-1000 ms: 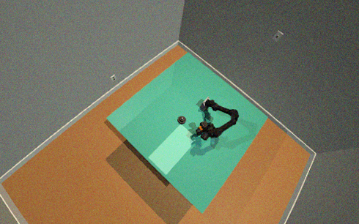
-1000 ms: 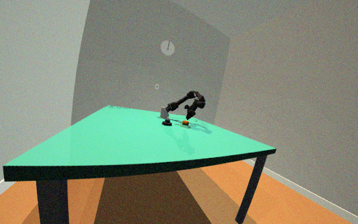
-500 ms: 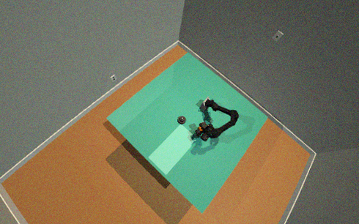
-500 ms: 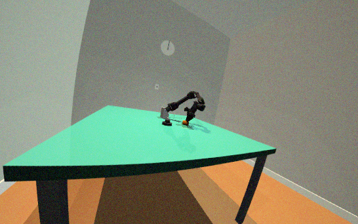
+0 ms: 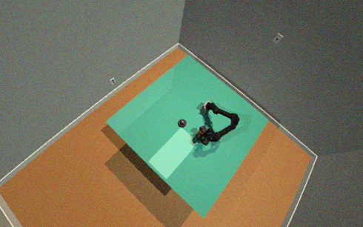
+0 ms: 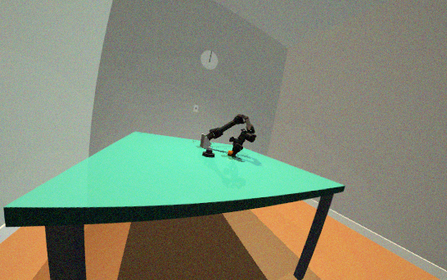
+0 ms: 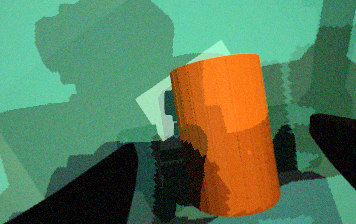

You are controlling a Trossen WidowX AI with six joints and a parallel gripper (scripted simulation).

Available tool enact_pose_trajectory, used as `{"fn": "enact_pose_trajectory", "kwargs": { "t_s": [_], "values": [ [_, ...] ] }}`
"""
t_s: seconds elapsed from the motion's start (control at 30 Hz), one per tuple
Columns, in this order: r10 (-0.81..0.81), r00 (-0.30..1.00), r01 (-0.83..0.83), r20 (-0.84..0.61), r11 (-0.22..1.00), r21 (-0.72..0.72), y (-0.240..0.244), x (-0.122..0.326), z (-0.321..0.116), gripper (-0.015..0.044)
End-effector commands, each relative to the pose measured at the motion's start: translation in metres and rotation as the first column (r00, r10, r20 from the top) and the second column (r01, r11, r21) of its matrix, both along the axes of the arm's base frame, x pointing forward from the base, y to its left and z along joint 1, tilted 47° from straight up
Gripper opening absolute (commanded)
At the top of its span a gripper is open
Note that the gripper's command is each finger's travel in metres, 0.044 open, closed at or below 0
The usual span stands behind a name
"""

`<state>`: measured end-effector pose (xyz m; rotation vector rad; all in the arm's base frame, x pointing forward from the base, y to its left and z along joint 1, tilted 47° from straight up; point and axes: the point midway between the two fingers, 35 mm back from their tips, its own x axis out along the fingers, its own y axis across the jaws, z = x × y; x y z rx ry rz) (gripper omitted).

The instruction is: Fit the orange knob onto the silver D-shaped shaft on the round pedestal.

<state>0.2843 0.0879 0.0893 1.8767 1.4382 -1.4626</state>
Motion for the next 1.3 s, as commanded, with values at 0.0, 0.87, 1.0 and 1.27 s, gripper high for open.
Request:
{"fn": "enact_pose_trajectory", "kwargs": {
  "t_s": [0.0, 0.87, 1.0, 1.27],
  "values": [
    [-0.003, 1.0, 0.003, -0.007, 1.0, 0.003, 0.002, -0.001, -0.002, 0.0361],
    [-0.005, 1.0, 0.005, -0.002, 1.0, 0.01, 0.001, -0.001, -0.002, 0.0179],
    [-0.019, 1.0, 0.018, 0.019, 0.998, 0.055, -0.002, -0.003, -0.002, 0.0179],
    [-0.072, 0.994, 0.056, 0.079, 0.98, 0.19, -0.011, -0.008, -0.004, 0.0179]
  ]
}}
